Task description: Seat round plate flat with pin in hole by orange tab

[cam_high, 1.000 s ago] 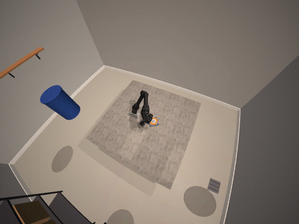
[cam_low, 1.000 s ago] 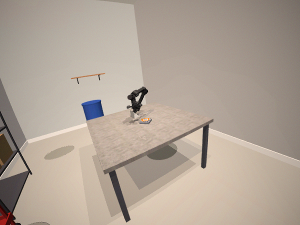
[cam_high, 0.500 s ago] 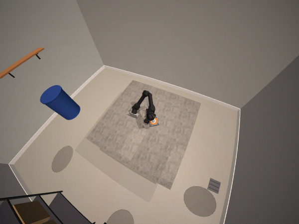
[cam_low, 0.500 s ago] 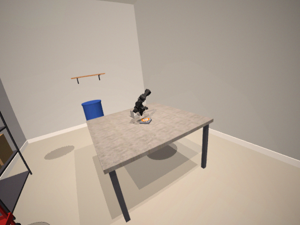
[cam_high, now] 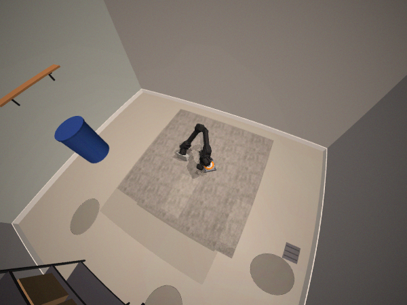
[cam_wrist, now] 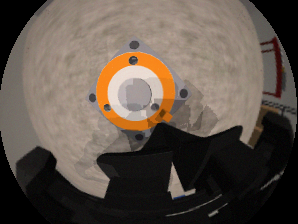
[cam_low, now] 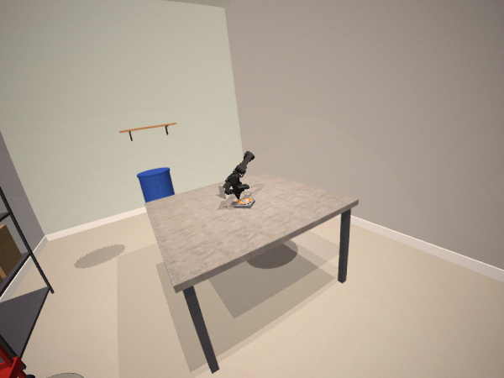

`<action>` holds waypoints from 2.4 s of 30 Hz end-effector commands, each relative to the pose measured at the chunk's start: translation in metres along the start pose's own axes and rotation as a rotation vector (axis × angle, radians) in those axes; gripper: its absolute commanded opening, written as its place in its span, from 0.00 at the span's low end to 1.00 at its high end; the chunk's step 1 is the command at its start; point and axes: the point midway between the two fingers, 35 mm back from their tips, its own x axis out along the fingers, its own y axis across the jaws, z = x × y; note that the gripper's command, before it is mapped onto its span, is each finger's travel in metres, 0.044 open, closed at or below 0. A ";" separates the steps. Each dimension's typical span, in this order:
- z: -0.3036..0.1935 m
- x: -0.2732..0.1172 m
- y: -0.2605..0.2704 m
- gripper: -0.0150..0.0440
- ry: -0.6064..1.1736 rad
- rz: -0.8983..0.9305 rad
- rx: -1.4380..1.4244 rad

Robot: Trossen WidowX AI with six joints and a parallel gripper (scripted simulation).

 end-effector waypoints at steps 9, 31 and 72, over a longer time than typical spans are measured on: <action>0.010 0.002 -0.013 0.25 -0.001 0.004 0.006; 0.035 0.001 -0.023 0.25 -0.002 0.003 0.005; 0.083 0.000 -0.004 0.25 -0.004 0.005 0.003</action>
